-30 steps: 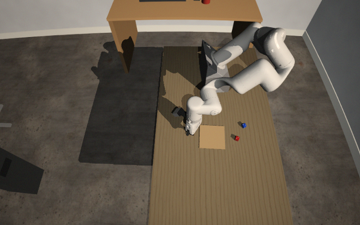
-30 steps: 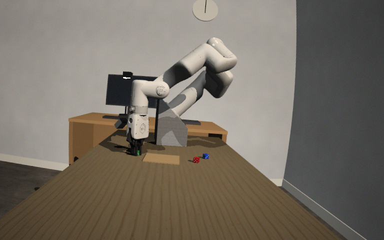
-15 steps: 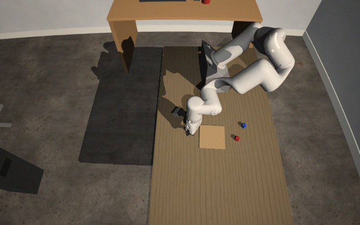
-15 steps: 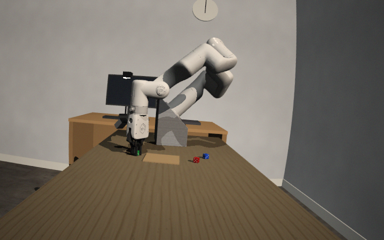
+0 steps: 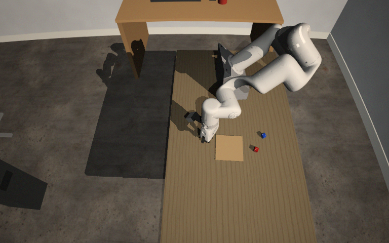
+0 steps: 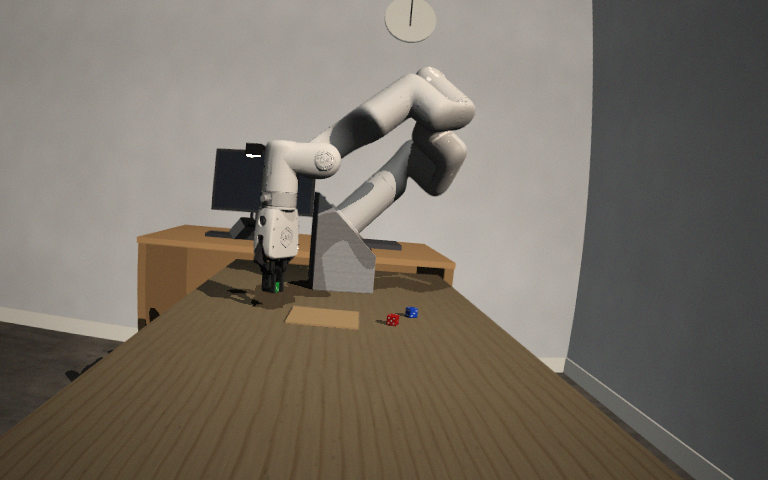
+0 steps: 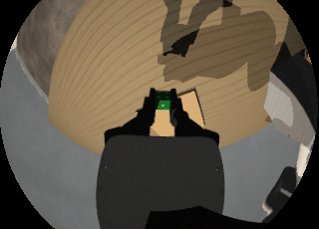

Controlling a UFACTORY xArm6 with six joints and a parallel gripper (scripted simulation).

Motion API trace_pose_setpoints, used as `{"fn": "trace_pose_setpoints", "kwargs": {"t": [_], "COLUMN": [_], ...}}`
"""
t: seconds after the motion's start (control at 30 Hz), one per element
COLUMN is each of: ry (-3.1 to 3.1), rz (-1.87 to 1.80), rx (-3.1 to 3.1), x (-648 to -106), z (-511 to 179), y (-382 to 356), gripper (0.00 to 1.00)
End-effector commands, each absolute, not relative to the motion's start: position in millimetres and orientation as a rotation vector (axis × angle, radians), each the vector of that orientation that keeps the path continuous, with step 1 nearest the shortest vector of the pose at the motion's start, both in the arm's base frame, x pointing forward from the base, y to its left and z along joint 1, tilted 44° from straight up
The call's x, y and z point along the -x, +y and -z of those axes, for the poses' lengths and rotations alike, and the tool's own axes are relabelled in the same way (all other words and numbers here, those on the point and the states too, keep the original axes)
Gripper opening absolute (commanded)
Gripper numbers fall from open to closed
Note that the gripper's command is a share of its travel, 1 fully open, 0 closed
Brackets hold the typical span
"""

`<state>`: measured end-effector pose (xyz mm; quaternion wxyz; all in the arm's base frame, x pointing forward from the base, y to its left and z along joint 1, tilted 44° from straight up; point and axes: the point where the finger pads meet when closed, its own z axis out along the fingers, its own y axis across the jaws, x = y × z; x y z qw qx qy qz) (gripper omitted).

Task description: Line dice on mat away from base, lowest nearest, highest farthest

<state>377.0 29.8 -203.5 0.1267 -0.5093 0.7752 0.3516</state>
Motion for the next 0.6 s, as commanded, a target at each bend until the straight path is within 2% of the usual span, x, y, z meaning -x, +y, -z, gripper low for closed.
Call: {"fn": "trace_pose_setpoints", "kwargs": {"t": [0.0,0.57], "ry": [2.255,2.252], "rz": [-1.02,-1.018], "rx": [1.482,1.486], "x": [-384.8,-388.2], "z": [174.8,158.2], "y": [3.5,-10.6], "gripper": [0.15,0.15]}}
